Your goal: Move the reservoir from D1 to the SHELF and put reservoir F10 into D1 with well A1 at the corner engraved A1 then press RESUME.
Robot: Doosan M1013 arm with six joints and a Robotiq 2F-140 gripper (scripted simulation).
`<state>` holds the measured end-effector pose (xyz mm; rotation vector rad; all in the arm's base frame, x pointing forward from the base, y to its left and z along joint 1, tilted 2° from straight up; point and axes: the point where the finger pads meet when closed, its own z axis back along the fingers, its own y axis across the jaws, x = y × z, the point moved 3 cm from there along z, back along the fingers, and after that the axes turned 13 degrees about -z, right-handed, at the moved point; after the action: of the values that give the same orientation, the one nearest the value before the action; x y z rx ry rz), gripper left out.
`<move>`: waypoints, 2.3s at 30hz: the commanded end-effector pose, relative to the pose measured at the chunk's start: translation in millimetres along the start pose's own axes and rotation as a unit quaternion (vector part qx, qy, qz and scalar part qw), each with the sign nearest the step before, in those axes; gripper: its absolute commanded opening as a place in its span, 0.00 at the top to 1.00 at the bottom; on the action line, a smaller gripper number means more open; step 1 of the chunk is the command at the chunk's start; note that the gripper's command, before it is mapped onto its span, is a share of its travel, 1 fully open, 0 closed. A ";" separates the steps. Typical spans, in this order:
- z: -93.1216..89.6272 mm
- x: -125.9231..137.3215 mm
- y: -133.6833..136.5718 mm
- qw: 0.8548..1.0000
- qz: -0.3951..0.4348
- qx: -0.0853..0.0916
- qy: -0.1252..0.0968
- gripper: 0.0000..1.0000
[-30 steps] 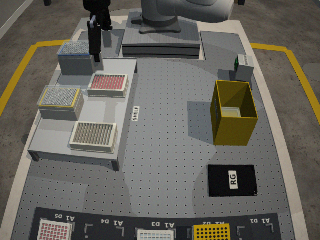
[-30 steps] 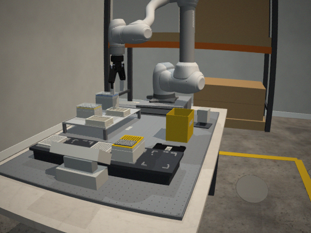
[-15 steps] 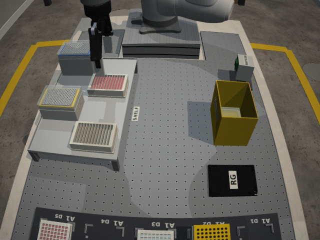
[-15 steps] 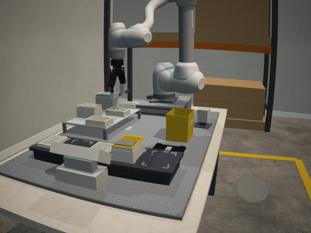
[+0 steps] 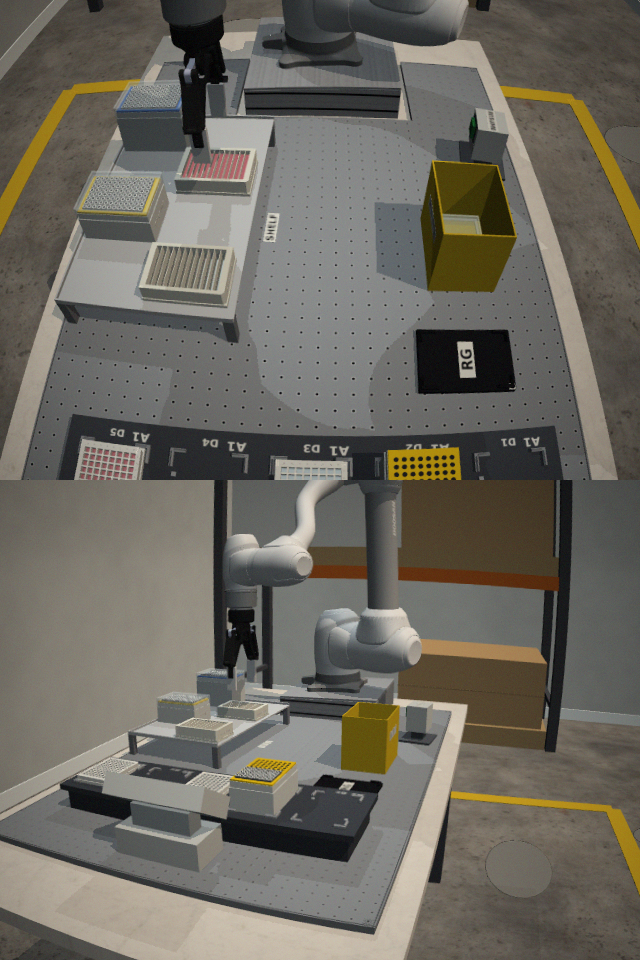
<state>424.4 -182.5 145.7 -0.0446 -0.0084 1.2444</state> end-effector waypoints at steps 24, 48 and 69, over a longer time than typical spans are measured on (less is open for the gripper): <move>-40.9 0.0 0.0 1.000 0.000 0.000 0.000 0.23; -74.2 0.0 0.0 1.000 0.000 0.000 0.000 0.23; -81.1 0.0 0.0 1.000 0.000 0.000 0.000 1.00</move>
<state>426.9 -184.9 64.7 -0.0448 -0.0084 1.2444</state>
